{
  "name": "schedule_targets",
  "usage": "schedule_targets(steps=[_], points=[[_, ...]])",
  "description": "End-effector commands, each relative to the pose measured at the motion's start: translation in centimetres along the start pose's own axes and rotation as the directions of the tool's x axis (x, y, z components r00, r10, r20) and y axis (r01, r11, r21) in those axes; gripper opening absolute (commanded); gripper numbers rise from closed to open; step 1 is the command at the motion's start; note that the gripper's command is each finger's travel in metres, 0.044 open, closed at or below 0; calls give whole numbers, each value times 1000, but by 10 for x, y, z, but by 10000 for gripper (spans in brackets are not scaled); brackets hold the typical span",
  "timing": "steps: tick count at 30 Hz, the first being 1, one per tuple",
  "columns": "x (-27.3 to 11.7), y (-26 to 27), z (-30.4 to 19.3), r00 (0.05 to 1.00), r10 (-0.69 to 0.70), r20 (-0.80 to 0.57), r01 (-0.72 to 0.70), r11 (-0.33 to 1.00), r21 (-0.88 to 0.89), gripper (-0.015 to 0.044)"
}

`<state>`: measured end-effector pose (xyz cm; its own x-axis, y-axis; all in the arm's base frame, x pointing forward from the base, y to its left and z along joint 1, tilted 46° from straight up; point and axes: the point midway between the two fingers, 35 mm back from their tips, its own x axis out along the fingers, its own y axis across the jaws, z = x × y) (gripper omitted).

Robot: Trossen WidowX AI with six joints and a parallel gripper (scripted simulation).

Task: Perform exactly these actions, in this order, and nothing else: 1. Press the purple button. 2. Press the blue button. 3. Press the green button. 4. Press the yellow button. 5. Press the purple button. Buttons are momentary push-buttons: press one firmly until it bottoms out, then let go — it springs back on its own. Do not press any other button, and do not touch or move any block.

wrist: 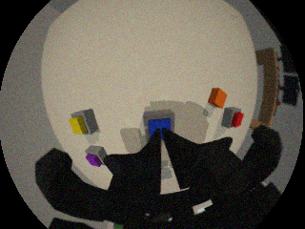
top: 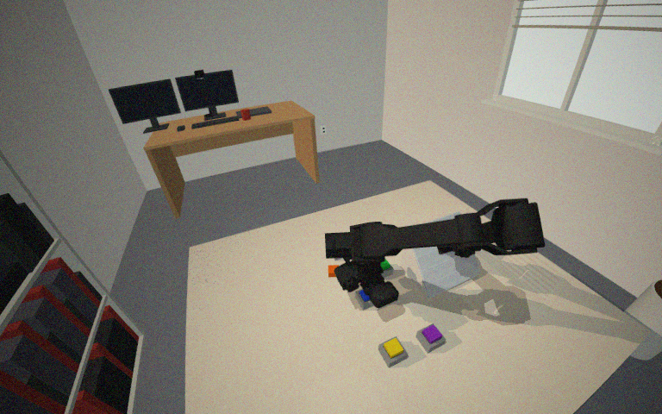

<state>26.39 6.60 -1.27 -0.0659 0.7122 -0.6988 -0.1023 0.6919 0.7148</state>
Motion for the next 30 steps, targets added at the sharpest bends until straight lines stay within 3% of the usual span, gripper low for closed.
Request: schedule_targets(steps=[1,5,9,14,19,26,30], points=[[1,1,0,1000,5,0,-5,1000,7,20],[-30,0,0,1000,3,0,-3,1000,6,20],[-35,0,0,1000,3,0,-3,1000,7,20],[-92,-1,0,1000,1,-1,-1,1000,8,20],[-95,-9,-7,1000,-3,0,3,1000,9,20],[-96,-70,-88,1000,-6,-3,7,1000,12,20],[-95,-73,-96,1000,-3,-4,3,1000,10,20]])
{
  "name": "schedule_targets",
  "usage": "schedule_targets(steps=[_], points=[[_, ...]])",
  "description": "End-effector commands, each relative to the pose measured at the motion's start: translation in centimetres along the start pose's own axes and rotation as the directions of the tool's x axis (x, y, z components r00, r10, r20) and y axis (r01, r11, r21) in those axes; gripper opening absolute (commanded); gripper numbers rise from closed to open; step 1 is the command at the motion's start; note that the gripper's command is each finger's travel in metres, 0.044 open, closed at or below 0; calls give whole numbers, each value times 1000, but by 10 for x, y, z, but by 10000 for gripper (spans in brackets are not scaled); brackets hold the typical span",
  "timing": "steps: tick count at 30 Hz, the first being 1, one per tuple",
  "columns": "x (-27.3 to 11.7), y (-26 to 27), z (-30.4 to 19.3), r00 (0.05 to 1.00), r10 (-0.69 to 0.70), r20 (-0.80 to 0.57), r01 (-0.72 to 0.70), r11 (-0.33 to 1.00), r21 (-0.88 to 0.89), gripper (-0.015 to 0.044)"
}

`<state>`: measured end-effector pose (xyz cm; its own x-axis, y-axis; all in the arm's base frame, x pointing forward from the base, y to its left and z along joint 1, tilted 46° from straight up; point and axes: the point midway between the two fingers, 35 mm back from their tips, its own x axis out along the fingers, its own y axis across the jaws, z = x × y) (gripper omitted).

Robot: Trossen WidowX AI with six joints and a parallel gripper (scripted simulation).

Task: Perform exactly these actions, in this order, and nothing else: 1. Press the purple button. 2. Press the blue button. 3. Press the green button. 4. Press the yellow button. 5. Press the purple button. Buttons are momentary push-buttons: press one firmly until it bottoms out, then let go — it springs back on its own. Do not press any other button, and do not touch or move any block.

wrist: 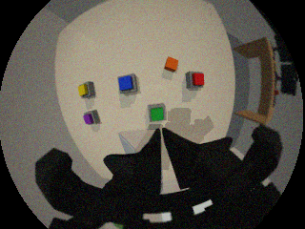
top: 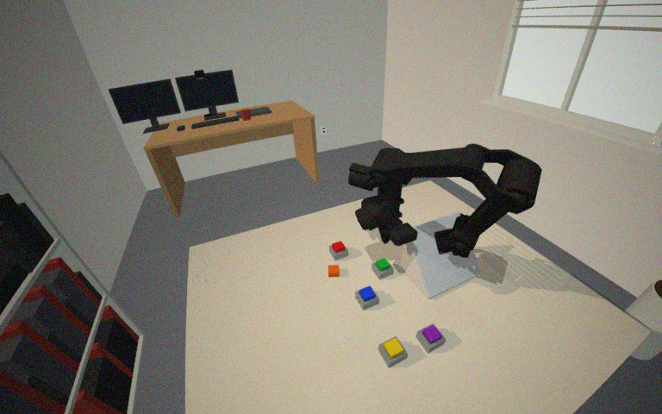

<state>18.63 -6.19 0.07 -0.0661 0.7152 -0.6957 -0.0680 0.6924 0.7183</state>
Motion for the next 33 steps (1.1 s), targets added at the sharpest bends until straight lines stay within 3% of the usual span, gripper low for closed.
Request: schedule_targets(steps=[1,6,33], points=[[3,-3,-4,1000,-7,-4,7,1000,-24,20],[60,-3,-4,1000,-6,-3,6,1000,-25,20],[97,-2,-4,1000,-4,-3,4,1000,-25,20]])
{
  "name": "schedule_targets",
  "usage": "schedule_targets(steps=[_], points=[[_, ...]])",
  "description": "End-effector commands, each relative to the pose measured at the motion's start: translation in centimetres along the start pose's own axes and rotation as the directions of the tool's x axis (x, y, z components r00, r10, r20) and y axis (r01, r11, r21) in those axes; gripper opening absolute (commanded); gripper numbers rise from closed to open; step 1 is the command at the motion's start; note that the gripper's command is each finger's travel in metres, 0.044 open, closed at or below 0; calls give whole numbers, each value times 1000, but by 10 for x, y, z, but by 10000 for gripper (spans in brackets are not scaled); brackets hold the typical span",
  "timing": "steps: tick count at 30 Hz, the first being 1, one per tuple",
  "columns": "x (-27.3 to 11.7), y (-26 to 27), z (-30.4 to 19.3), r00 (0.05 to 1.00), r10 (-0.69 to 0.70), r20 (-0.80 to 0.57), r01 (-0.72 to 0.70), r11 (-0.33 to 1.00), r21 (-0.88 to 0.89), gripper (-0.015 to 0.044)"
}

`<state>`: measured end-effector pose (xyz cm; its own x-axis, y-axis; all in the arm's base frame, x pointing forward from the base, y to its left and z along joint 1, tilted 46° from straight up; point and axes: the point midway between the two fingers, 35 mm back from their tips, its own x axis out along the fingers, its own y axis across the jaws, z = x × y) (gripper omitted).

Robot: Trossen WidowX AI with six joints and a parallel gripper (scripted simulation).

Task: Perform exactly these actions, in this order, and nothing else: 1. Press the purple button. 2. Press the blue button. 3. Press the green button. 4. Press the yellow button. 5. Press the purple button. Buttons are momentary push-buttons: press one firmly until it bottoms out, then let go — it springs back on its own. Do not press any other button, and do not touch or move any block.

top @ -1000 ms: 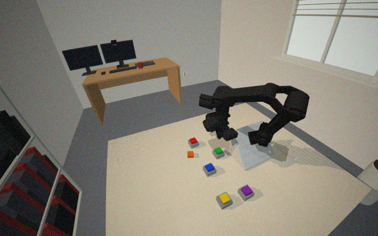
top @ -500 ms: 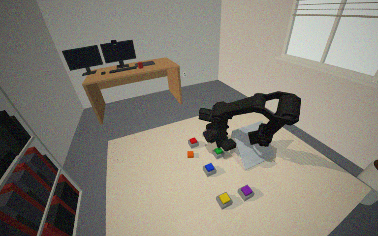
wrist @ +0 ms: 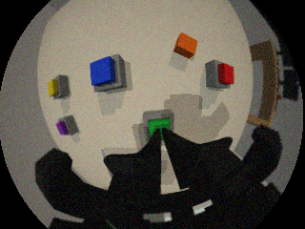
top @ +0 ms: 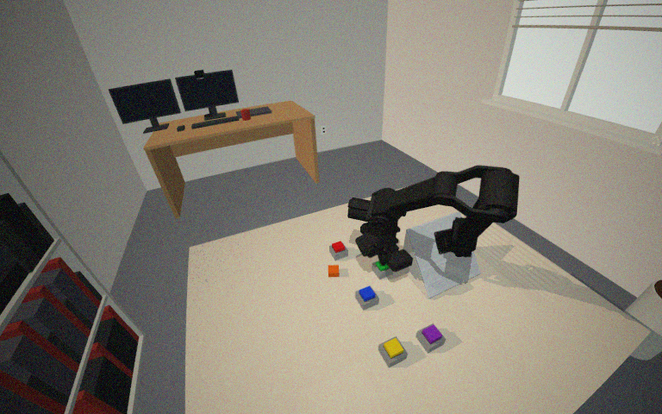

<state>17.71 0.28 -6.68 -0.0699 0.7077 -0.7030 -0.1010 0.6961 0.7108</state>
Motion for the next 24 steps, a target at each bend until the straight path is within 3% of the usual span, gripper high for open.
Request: schedule_targets(steps=[1,16,20,24], points=[[4,1,-1,1000,6,2,-6,1000,8,20],[4,1,-1,1000,6,2,-6,1000,7,20],[-28,0,-1,1000,4,2,-4,1000,7,20],[-34,0,-1,1000,4,2,-4,1000,8,20]])
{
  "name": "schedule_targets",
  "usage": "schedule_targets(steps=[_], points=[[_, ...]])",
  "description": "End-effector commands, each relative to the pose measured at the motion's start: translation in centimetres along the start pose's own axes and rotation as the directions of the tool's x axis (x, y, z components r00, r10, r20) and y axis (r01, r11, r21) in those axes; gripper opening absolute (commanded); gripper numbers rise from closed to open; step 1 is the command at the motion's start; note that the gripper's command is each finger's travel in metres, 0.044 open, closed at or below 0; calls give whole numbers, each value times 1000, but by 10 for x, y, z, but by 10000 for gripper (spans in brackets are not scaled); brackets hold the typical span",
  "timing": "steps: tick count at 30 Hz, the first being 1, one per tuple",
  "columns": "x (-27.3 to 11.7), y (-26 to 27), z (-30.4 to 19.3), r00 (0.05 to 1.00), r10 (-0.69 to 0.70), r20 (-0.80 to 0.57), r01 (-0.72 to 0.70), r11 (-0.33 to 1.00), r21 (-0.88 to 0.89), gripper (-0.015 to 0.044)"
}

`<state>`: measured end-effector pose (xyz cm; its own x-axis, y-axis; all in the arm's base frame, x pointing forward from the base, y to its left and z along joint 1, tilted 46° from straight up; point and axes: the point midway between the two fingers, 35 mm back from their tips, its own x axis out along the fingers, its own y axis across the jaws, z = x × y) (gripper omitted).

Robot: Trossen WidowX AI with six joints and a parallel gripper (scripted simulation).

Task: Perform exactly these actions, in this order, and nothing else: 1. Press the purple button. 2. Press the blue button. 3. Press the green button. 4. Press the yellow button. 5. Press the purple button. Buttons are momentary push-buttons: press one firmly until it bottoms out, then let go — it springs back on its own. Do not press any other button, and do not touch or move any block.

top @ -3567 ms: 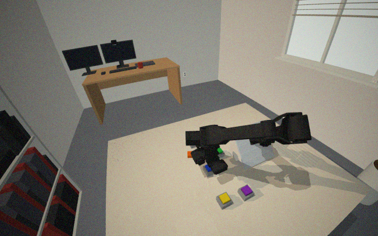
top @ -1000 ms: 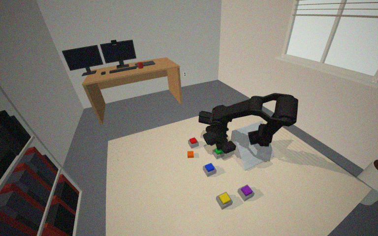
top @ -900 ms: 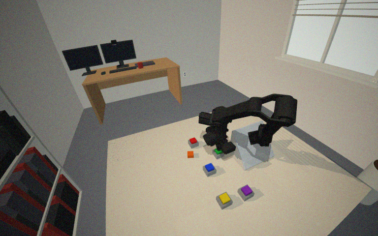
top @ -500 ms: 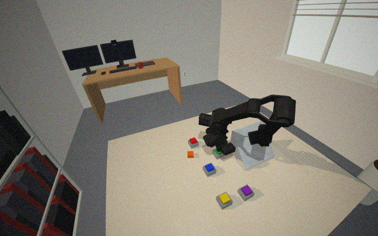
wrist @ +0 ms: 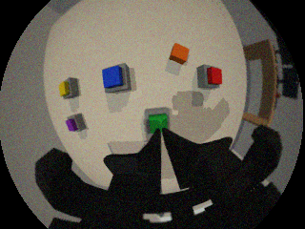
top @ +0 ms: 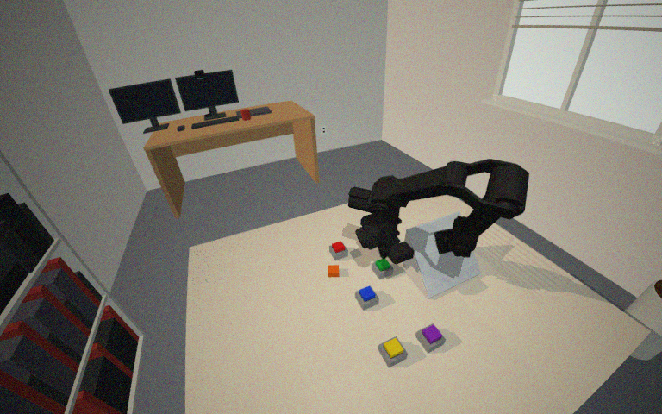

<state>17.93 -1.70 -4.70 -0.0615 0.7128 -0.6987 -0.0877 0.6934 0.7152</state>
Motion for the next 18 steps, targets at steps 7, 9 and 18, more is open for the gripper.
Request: schedule_targets(steps=[7,9,18], points=[[-65,0,-1,1000,-3,-8,3,1000,-4,20],[-65,1,0,1000,-5,-8,5,1000,-7,20],[-75,58,58,998,-63,7,63,995,-76,20]])
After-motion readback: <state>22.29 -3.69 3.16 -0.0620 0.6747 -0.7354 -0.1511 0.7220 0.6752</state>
